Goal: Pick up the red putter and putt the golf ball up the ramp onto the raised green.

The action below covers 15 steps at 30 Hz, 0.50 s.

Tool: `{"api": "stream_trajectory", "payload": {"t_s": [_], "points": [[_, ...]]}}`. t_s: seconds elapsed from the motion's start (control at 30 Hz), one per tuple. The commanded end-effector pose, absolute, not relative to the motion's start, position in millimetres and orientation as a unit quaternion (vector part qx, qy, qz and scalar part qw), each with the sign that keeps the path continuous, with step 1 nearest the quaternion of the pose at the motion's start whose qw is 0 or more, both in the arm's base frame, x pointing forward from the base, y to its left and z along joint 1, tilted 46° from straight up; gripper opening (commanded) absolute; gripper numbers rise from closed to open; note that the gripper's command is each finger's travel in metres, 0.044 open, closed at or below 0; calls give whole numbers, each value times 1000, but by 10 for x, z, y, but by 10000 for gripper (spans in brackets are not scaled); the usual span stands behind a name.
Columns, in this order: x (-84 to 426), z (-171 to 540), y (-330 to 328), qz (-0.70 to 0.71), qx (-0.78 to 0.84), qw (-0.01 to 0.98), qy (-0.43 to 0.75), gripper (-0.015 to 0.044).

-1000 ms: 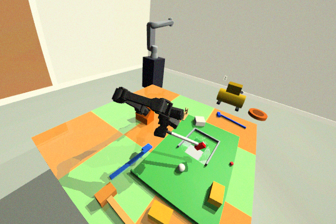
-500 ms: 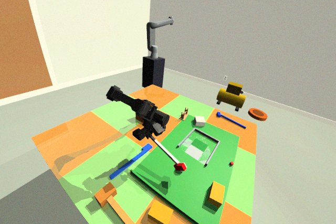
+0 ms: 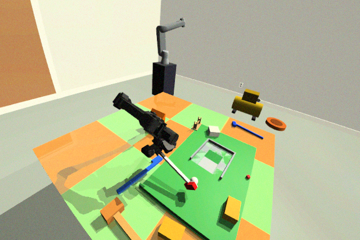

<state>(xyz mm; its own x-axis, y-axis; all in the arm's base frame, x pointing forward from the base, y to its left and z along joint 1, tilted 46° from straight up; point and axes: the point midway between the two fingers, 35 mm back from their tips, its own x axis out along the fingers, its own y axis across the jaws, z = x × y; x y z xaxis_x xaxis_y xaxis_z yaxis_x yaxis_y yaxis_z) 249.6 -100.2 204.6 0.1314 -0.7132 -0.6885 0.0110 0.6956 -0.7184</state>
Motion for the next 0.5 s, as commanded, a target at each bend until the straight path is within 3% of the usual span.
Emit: {"api": "stream_trajectory", "payload": {"t_s": [0.0, 0.47], "points": [[2506, 2022, -1017, -258, -290, 697, 603, 0], [2535, 1871, -1175, -258, -291, 697, 603, 0]]}}
